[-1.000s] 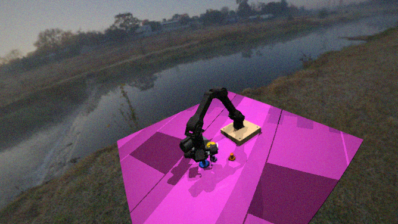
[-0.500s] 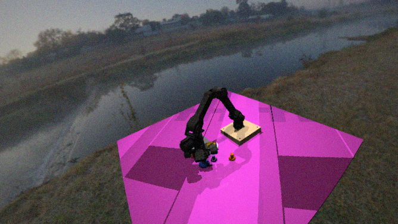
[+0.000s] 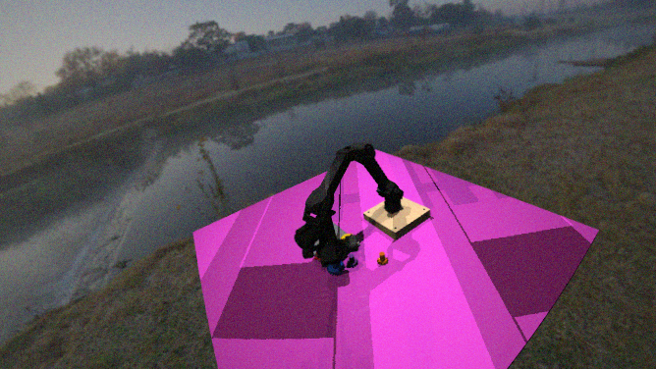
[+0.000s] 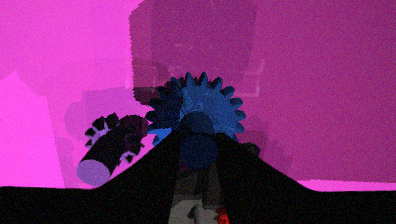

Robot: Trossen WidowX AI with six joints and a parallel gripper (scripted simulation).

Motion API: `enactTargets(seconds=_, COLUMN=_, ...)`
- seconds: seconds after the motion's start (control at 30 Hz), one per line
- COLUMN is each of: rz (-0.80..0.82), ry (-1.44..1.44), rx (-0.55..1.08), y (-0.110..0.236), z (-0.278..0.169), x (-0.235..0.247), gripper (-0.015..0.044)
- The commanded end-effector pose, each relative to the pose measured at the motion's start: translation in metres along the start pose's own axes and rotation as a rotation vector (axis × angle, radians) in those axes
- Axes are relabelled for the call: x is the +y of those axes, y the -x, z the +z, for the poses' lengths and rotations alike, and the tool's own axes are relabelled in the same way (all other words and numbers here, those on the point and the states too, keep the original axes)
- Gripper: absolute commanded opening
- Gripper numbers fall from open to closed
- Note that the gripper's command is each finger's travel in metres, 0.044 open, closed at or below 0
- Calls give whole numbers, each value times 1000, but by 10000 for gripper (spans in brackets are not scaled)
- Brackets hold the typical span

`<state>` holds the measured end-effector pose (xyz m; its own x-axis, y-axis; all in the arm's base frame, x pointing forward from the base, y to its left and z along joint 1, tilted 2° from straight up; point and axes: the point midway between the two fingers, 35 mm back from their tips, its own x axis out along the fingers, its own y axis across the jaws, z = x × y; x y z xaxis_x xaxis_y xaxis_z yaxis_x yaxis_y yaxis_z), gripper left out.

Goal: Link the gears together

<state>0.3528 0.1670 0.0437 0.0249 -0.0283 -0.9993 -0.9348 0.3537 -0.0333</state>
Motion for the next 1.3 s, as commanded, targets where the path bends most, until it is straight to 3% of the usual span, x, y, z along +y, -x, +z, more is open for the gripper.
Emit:
enactTargets(seconds=0.0, rz=-9, ry=1, rx=-3, y=11, z=2, x=-3, gripper=0)
enactTargets(seconds=1.27, rz=-9, ry=1, rx=-4, y=94, z=4, x=-2, gripper=0)
